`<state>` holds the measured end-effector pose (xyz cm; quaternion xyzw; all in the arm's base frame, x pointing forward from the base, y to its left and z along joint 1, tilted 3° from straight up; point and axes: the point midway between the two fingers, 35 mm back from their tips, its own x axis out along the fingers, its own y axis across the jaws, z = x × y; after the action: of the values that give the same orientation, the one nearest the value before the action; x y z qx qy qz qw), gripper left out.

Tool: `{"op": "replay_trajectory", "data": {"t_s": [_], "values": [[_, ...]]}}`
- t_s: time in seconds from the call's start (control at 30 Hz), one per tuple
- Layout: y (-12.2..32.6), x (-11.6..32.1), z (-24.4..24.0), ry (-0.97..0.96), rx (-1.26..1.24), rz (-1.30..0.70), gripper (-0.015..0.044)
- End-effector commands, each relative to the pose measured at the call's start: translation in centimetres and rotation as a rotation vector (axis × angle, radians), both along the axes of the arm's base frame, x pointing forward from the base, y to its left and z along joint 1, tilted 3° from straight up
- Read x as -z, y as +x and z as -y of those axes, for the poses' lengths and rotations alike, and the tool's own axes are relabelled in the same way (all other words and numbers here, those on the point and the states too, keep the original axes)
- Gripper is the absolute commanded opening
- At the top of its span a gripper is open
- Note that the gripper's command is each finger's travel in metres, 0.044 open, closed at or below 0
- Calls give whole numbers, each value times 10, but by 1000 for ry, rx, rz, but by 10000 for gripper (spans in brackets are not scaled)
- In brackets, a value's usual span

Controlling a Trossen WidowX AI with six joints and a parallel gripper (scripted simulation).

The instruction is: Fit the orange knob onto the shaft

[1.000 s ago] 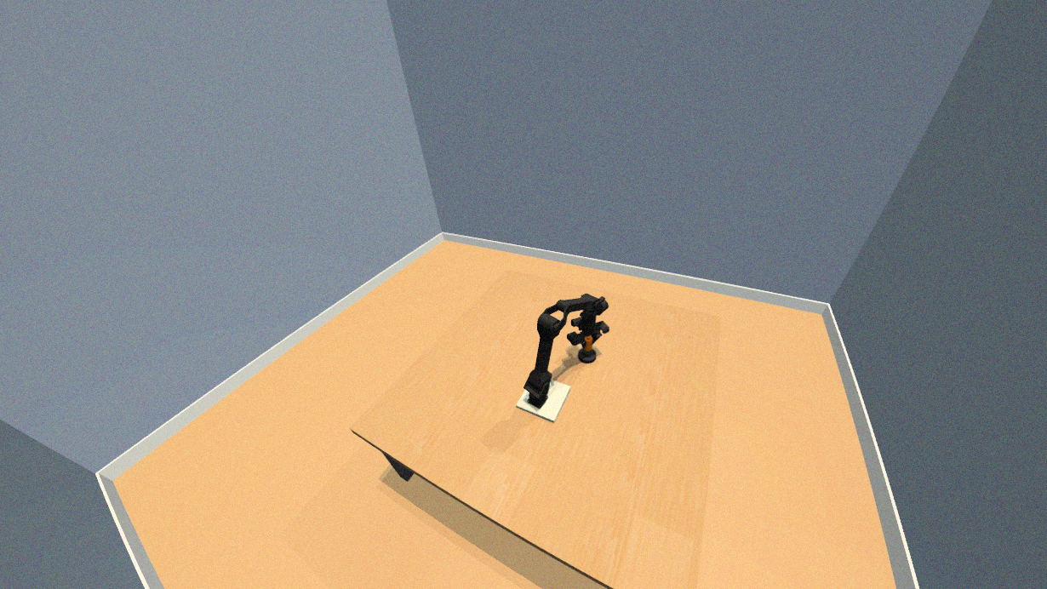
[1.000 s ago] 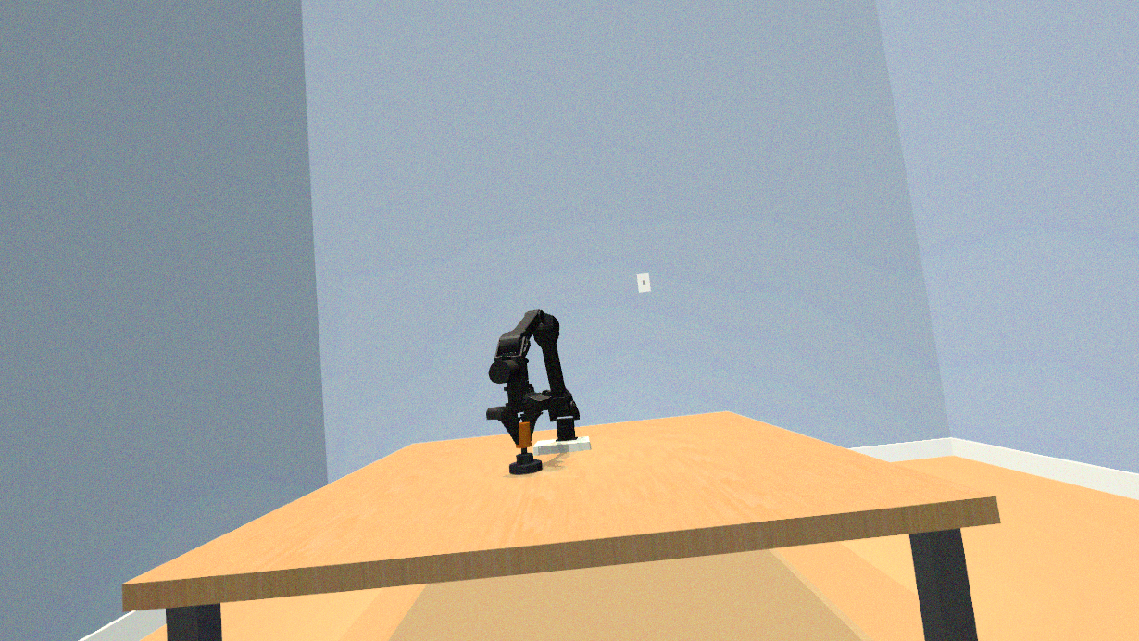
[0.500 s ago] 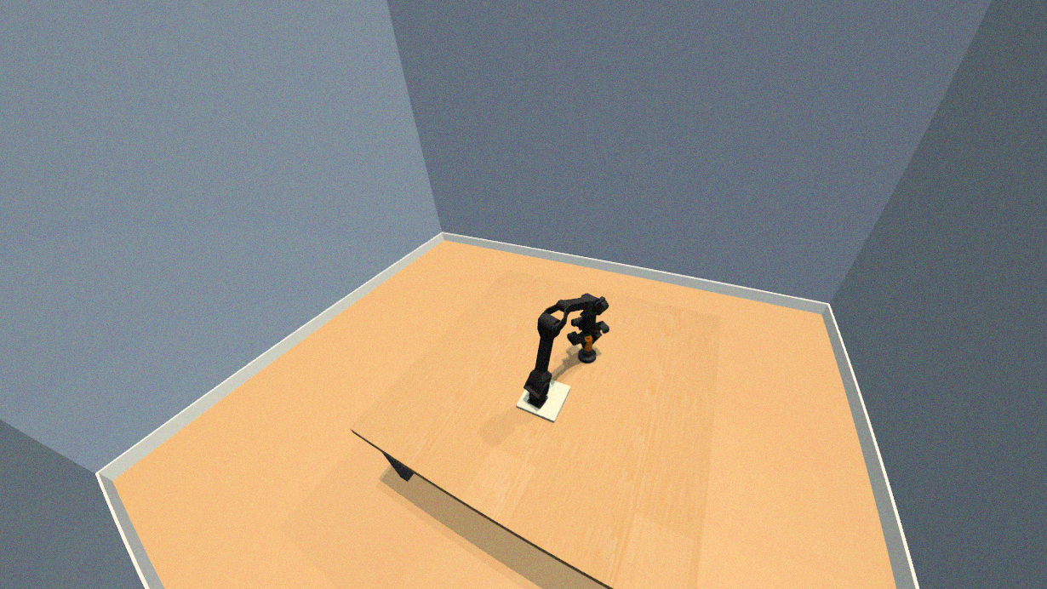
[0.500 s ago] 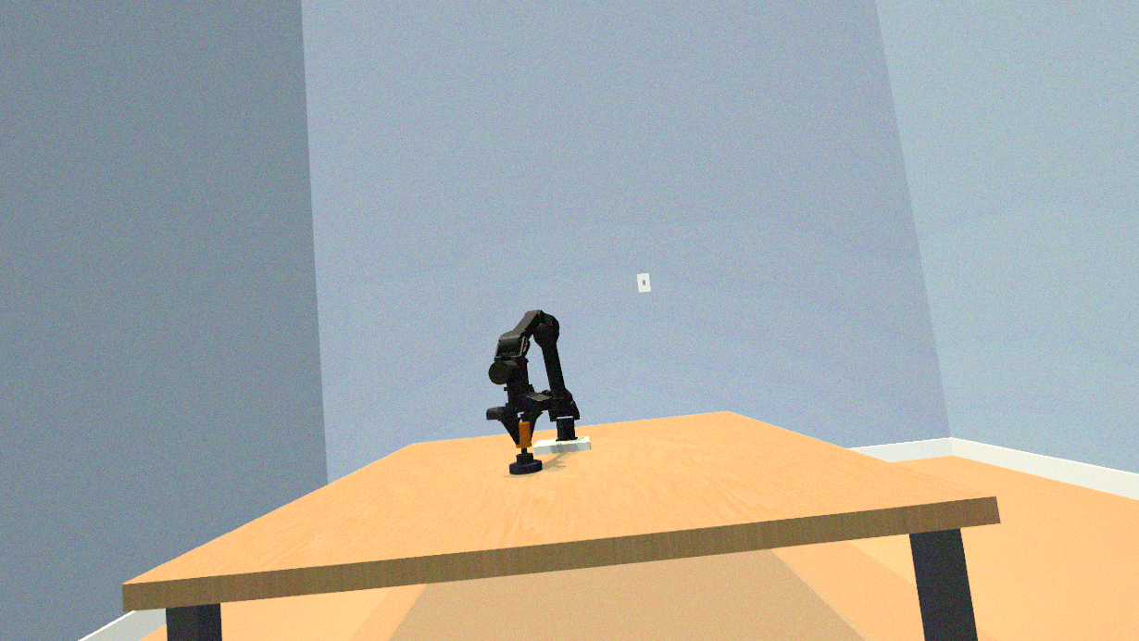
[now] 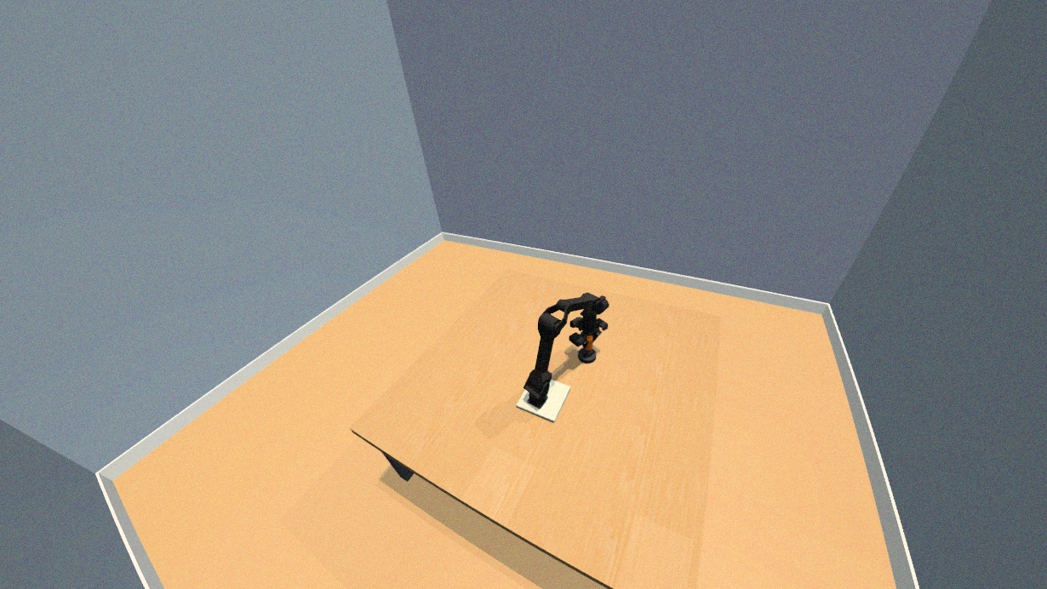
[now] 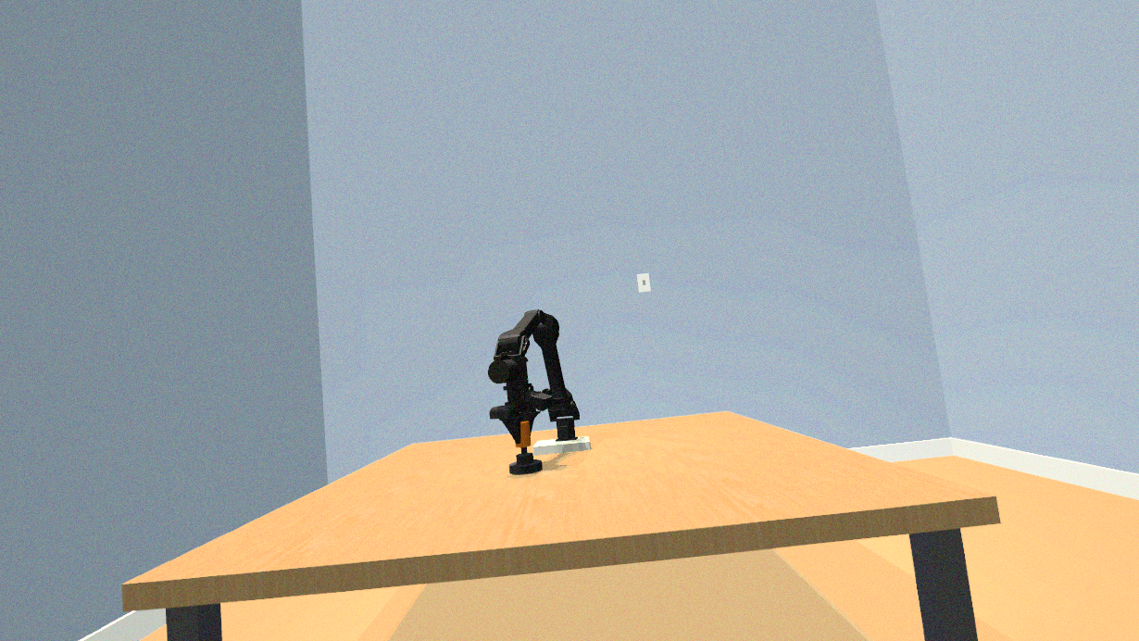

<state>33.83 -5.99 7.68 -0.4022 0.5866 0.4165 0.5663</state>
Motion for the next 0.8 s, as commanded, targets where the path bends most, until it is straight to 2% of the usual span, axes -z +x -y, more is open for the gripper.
{"op": "replay_trajectory", "data": {"t_s": [0.0, 0.77], "values": [[1, 0, 0, -3, -7, 6, 0], [-3, 4, 0, -3, -7, 5, 0]]}}
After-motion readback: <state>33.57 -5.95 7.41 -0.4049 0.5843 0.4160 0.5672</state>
